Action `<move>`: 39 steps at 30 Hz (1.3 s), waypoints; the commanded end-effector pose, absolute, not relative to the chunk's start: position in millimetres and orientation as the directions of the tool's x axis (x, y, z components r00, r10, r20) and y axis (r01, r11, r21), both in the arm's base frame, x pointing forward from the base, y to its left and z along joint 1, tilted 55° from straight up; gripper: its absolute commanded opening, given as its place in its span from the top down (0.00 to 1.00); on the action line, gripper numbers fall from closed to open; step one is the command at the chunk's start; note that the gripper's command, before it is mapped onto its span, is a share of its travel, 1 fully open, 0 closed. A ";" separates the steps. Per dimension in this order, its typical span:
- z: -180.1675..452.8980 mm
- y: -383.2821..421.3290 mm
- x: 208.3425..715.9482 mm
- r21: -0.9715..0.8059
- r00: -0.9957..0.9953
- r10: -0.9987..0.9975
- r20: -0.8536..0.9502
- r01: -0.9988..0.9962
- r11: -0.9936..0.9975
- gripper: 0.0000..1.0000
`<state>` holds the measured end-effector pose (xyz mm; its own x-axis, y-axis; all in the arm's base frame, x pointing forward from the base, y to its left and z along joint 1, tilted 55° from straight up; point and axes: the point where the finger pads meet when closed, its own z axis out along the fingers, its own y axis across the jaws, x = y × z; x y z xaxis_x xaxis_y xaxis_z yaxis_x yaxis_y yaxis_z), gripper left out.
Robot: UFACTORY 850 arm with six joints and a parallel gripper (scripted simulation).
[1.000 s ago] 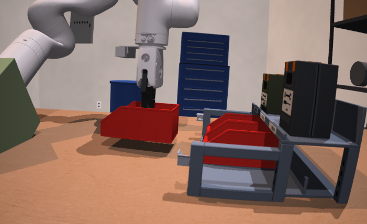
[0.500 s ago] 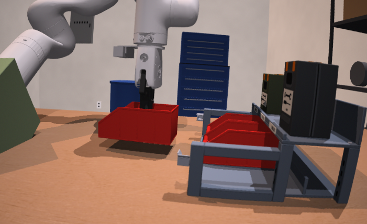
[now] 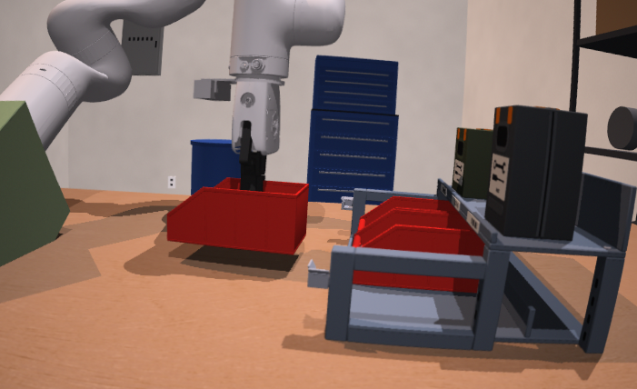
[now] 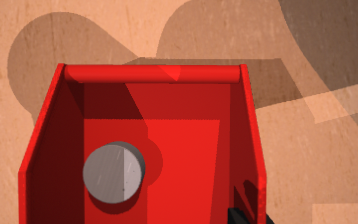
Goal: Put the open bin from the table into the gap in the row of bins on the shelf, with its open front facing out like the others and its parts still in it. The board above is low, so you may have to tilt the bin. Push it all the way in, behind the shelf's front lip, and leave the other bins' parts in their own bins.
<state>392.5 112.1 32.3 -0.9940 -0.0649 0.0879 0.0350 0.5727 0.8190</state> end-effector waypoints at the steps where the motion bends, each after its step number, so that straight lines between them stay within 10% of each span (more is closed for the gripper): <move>1: 25.5 107.0 392.7 0.819 -0.994 -0.064 0.087 0.035 0.573 1.00; 39: 1.1 90.7 390.9 0.819 -0.994 -0.064 0.087 0.035 0.573 1.00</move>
<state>390.1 92.1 2.2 -0.9940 -0.0646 0.0884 0.0356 0.5727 0.8190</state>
